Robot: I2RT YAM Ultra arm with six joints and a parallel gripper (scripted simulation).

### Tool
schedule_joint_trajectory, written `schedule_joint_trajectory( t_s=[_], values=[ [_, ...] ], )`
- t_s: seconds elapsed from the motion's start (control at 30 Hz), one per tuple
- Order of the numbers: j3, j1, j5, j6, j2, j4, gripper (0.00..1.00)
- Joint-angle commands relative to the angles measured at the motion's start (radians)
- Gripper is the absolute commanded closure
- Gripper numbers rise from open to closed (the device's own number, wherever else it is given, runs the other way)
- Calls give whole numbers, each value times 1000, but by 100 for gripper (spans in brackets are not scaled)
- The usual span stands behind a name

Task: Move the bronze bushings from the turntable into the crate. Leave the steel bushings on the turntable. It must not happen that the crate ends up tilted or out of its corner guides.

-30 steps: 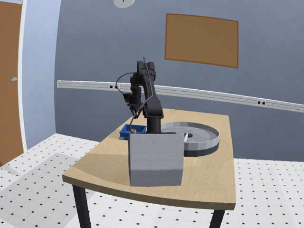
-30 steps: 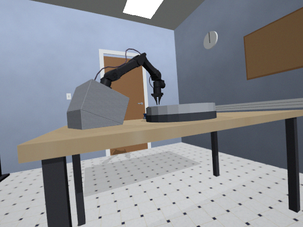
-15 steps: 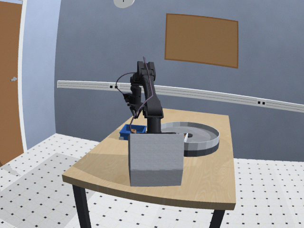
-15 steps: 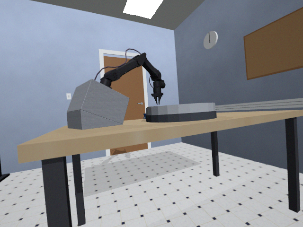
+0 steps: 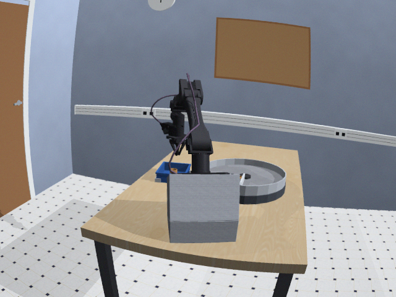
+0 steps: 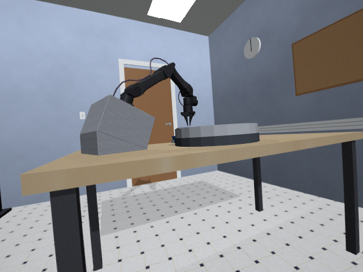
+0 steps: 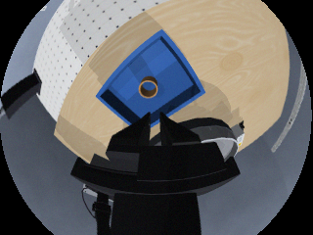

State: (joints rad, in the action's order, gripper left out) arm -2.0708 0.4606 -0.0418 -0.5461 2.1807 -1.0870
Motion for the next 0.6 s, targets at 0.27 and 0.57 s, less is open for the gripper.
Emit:
schedule_joint_trajectory(
  t_s=[0.27,0.57],
  values=[
    [173,-62,26,-100,-116,84,85],
    [339,-120,45,-208,-206,156,85]
  ],
)
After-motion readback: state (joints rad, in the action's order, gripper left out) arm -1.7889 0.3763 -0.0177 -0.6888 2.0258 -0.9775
